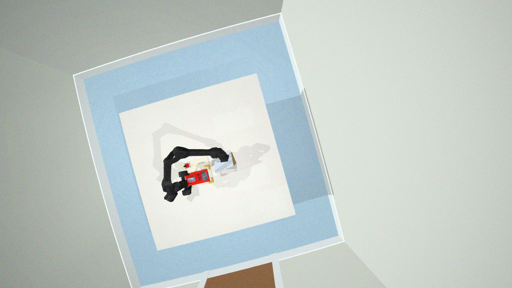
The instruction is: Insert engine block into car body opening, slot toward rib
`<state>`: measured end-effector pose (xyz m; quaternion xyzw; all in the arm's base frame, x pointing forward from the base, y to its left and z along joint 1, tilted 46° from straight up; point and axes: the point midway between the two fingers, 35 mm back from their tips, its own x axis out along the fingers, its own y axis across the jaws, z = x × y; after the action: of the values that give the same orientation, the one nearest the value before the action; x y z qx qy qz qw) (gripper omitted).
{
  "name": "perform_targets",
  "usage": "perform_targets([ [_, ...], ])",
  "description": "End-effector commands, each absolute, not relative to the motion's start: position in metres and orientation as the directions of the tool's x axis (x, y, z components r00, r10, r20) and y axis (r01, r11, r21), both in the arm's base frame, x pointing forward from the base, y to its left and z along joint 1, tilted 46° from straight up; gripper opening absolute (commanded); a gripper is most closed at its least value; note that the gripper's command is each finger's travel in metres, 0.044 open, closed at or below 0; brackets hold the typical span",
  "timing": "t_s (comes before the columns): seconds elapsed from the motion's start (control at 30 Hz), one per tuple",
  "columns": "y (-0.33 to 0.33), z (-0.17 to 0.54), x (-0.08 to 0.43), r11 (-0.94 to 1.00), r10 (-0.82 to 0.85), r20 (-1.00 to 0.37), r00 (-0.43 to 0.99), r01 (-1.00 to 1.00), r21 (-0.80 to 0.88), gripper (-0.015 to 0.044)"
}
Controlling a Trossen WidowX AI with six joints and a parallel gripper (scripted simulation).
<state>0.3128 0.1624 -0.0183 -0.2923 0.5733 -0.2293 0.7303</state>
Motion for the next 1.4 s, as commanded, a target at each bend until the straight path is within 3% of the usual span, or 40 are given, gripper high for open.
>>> perform_targets([
  [0.0,0.1626,-0.0181,0.313,0.723,-0.67,-0.703,0.239,-0.004,-0.69,0.044],
  [0.6,0.1632,-0.0201,0.3131,0.735,-0.668,-0.705,0.238,0.065,-0.674,0.044],
  [1.17,0.1632,-0.0201,0.3131,0.735,-0.668,-0.705,0.238,0.065,-0.674,0.0],
  [1.37,0.1632,-0.0201,0.3131,0.735,-0.668,-0.705,0.238,0.065,-0.674,0.0],
])
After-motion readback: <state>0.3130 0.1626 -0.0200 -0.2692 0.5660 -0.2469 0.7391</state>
